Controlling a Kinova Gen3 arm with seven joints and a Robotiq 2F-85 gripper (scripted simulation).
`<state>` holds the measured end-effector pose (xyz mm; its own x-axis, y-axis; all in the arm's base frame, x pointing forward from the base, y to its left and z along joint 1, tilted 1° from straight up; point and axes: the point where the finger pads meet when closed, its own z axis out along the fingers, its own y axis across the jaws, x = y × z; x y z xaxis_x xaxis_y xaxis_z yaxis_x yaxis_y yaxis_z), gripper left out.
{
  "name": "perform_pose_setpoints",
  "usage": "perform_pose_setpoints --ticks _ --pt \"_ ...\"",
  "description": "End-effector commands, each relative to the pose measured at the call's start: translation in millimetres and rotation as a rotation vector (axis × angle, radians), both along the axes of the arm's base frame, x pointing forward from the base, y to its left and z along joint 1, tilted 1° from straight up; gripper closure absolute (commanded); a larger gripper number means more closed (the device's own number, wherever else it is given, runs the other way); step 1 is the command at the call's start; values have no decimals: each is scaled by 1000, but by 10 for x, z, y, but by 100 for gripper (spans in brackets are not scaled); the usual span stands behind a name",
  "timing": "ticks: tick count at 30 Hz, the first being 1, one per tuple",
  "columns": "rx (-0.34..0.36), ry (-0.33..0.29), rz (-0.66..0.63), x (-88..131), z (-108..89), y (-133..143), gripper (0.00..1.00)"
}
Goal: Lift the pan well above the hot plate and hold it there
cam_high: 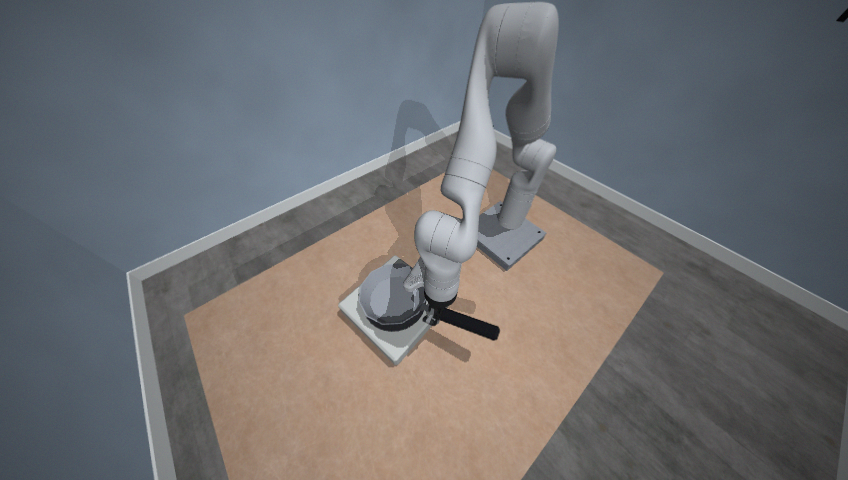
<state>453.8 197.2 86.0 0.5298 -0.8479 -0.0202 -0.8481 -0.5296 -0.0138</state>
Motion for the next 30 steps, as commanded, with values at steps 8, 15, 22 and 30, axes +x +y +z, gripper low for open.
perform_pose_setpoints --ticks 8,15,22,30 --pt "2 -3 0 5 59 5 100" --pt "2 -3 0 3 117 3 100" --pt "2 -3 0 1 166 1 100" --pt "2 -3 0 -4 259 -2 100"
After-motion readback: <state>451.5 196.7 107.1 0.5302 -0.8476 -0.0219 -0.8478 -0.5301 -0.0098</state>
